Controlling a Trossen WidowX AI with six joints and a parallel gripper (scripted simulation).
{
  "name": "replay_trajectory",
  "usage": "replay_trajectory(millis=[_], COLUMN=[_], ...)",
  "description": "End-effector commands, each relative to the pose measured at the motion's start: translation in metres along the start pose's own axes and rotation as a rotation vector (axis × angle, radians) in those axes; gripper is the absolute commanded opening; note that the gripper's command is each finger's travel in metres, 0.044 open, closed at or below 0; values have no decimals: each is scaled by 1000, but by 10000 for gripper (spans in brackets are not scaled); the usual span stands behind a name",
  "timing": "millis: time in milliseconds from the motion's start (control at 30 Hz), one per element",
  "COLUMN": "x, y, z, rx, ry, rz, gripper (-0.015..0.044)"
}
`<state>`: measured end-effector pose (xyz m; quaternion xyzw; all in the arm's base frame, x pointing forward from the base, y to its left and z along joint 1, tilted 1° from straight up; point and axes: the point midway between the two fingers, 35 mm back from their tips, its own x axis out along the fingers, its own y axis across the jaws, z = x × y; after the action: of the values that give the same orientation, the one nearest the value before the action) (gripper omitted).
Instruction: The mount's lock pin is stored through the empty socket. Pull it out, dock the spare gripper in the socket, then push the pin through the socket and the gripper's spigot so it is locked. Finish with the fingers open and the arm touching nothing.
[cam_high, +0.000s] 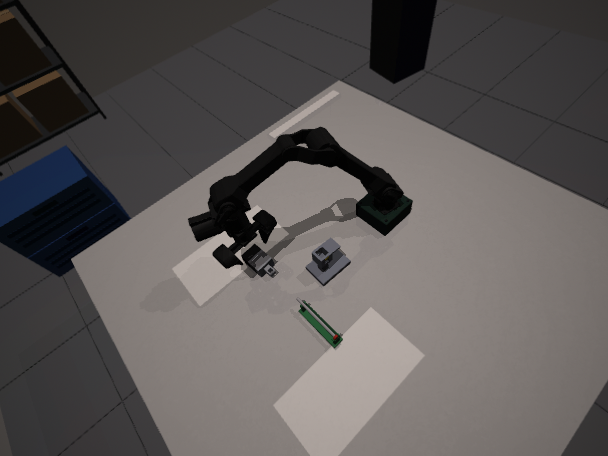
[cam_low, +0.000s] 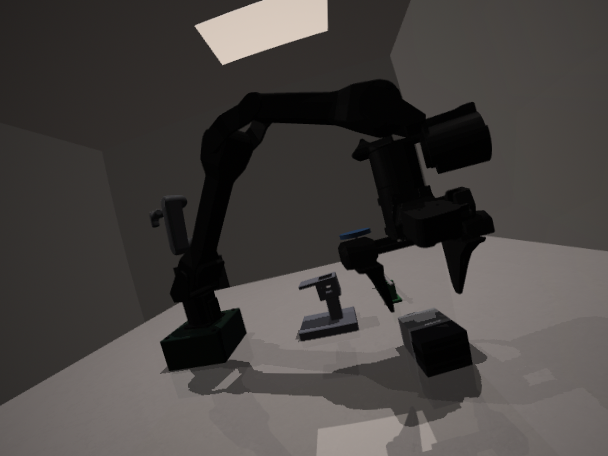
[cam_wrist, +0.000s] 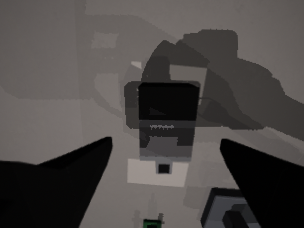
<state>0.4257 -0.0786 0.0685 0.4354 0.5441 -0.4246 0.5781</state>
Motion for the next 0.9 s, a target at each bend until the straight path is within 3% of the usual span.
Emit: replay_trajectory(millis=[0, 867], x=[11, 52], y=[-1, -2], z=[1, 2], rx=[5, 5], ry=[-9, -9], rz=[4, 4], gripper=[440, 440])
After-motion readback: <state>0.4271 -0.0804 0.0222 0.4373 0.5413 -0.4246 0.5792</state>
